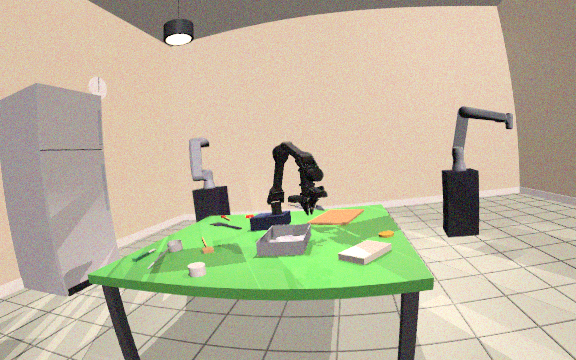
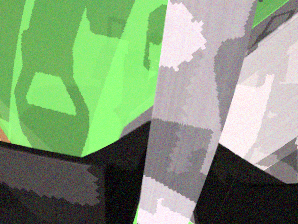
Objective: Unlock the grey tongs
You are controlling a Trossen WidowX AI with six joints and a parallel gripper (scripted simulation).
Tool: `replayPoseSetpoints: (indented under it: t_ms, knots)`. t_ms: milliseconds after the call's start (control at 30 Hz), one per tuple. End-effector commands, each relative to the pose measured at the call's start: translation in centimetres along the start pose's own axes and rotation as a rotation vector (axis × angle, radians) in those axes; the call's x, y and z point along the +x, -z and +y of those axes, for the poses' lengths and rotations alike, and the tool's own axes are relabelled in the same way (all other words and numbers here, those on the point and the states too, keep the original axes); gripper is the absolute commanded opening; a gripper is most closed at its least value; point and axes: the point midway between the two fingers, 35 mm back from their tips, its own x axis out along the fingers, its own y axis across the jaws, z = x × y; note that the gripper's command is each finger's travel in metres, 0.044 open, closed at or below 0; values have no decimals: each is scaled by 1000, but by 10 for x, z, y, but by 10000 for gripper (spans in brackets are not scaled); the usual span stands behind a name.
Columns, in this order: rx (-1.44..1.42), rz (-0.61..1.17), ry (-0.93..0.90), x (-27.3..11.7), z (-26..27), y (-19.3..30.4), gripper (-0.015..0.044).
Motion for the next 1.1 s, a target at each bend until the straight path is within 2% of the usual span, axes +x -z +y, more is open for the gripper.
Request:
replayPoseSetpoints:
  t_ms: [0,1067]
  knots:
    - [-184,-2,-6,-2,13,-1,-150]
    - [-1517,-10,-14,-9,99,1,-150]
